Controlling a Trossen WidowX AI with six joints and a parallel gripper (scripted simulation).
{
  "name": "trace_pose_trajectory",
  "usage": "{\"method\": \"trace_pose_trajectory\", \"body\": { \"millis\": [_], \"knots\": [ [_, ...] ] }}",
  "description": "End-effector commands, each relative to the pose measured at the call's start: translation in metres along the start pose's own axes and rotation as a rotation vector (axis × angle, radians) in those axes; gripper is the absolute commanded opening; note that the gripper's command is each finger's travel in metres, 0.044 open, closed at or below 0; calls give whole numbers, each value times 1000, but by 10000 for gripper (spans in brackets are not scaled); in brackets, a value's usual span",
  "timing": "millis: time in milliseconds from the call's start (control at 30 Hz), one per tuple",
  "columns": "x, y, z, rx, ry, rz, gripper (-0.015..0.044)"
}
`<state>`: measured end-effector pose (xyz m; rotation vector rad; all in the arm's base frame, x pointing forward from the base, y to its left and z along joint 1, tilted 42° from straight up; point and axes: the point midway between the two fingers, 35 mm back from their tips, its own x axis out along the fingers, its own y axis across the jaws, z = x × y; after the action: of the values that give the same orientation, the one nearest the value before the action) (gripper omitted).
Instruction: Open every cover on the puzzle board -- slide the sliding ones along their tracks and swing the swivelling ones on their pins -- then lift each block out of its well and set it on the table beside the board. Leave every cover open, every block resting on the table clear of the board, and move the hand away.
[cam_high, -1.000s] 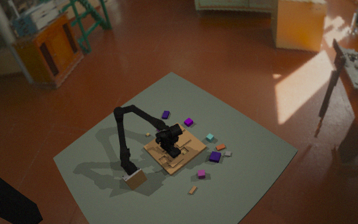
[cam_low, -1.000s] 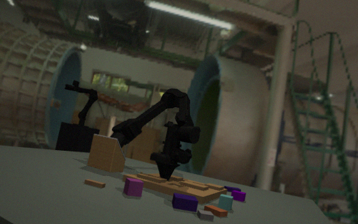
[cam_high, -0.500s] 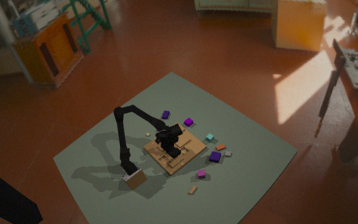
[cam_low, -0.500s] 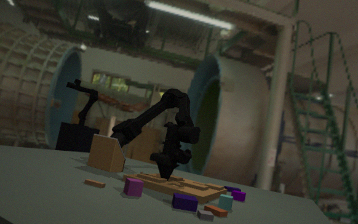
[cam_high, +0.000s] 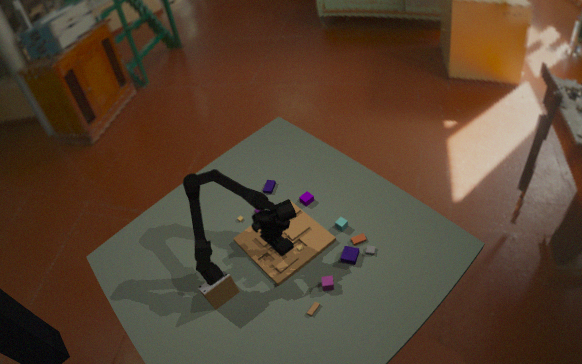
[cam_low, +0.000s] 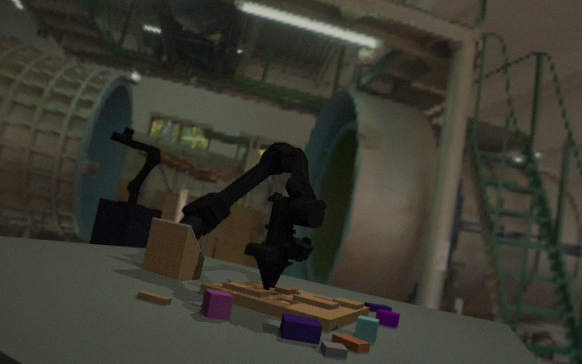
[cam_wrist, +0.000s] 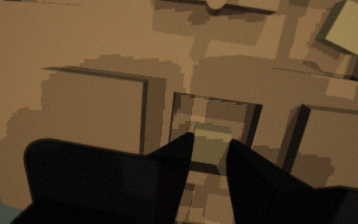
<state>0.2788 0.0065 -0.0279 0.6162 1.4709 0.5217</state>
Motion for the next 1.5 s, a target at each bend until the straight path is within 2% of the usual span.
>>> {"method": "trace_pose_trajectory", "body": {
  "millis": [0, 733, 1467],
  "knots": [
    [-6, -1, 0, -5, 0, -6, 80],
    [-33, -1, -1, -3, 0, -4, 80],
    [-81, 4, 0, -1, 1, -9, 80]
  ]
}}
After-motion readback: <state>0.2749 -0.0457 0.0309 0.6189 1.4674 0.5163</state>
